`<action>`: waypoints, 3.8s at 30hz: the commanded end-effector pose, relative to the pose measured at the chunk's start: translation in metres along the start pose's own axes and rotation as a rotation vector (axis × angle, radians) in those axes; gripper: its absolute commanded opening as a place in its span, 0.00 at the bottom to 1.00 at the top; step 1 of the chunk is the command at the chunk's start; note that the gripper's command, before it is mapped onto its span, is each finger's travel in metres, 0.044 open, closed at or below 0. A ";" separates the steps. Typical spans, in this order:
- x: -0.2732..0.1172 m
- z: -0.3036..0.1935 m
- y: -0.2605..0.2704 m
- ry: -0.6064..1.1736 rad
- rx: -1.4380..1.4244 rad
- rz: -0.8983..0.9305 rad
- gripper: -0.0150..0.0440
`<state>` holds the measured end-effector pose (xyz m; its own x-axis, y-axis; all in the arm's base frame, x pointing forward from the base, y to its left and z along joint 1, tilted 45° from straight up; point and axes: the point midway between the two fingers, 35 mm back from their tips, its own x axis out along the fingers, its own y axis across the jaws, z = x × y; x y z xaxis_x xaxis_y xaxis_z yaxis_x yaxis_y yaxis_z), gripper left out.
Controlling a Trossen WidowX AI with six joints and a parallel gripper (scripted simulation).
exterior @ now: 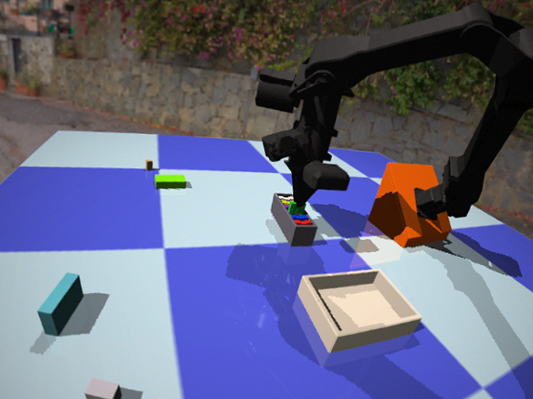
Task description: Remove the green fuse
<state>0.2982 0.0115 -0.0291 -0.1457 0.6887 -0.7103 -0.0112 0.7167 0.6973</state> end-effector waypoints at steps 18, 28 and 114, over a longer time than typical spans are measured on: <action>-0.012 0.001 0.000 -0.003 -0.005 -0.005 0.25; -0.017 0.001 0.000 -0.003 -0.004 -0.004 0.25; -0.006 -0.019 0.213 -0.002 -0.004 0.006 0.25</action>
<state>0.2797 0.1545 0.1277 -0.1441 0.6893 -0.7100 -0.0179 0.7156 0.6983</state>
